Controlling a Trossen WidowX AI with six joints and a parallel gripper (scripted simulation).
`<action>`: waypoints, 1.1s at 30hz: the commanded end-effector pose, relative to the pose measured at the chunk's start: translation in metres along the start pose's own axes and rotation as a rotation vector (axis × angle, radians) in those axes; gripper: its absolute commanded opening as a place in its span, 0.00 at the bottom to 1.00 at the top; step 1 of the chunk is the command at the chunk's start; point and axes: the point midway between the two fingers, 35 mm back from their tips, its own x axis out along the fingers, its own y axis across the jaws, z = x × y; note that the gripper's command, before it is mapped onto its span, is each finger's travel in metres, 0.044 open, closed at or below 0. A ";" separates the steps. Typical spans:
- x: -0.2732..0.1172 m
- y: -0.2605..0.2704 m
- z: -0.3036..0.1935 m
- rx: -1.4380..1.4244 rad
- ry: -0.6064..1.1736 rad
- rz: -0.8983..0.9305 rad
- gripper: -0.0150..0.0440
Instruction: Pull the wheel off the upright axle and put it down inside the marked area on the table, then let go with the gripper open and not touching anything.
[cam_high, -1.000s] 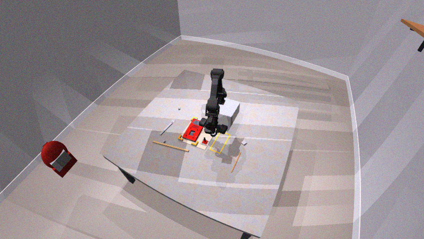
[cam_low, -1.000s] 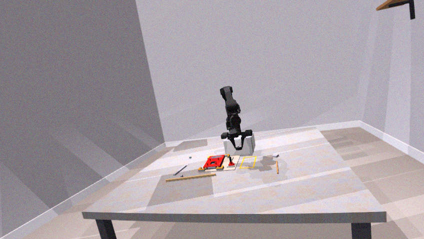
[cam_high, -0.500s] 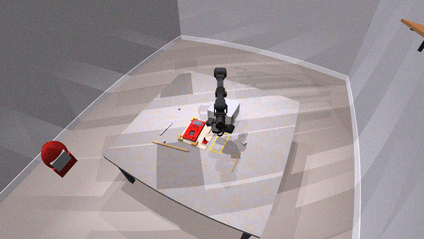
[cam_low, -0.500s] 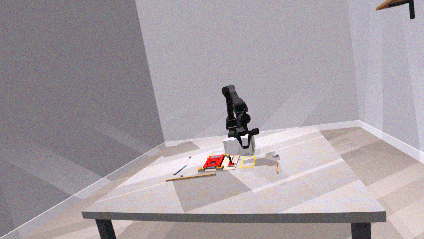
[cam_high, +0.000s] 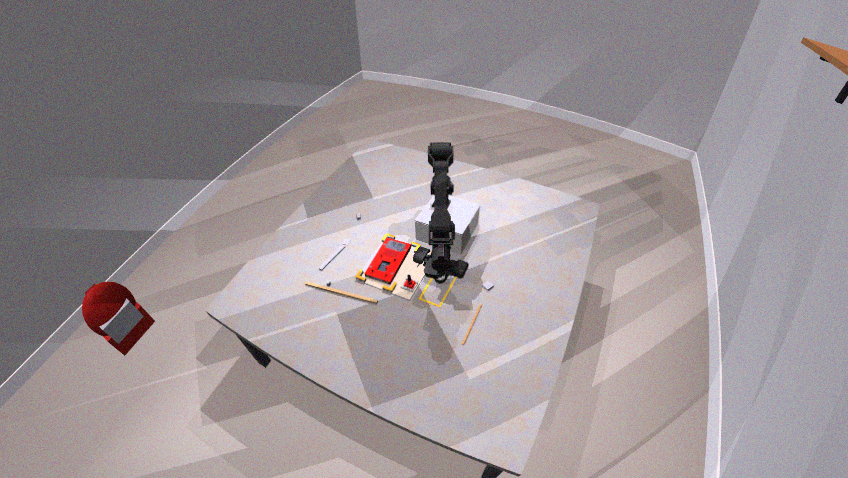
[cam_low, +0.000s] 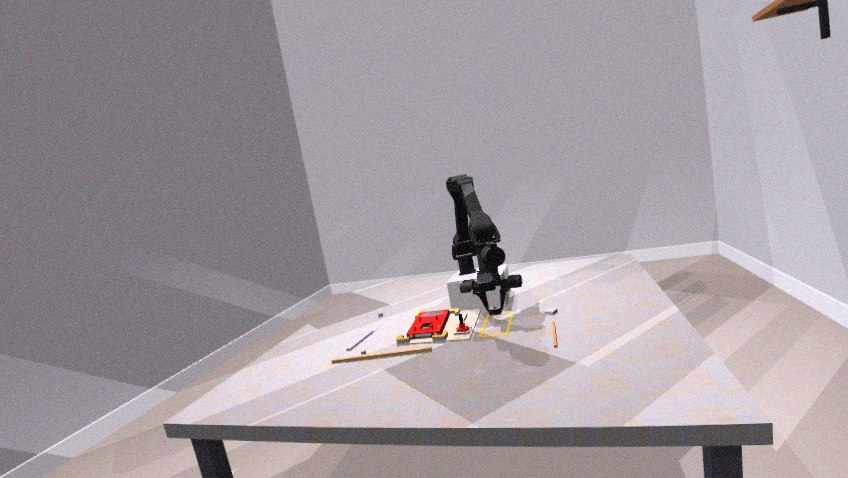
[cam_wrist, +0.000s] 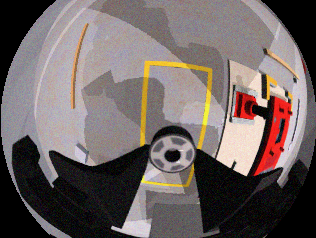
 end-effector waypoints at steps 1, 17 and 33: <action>0.028 -0.001 -0.004 0.004 0.014 -0.002 0.25; 0.038 -0.002 -0.006 0.001 0.013 -0.006 0.57; -0.019 -0.004 -0.007 0.001 0.005 -0.002 0.85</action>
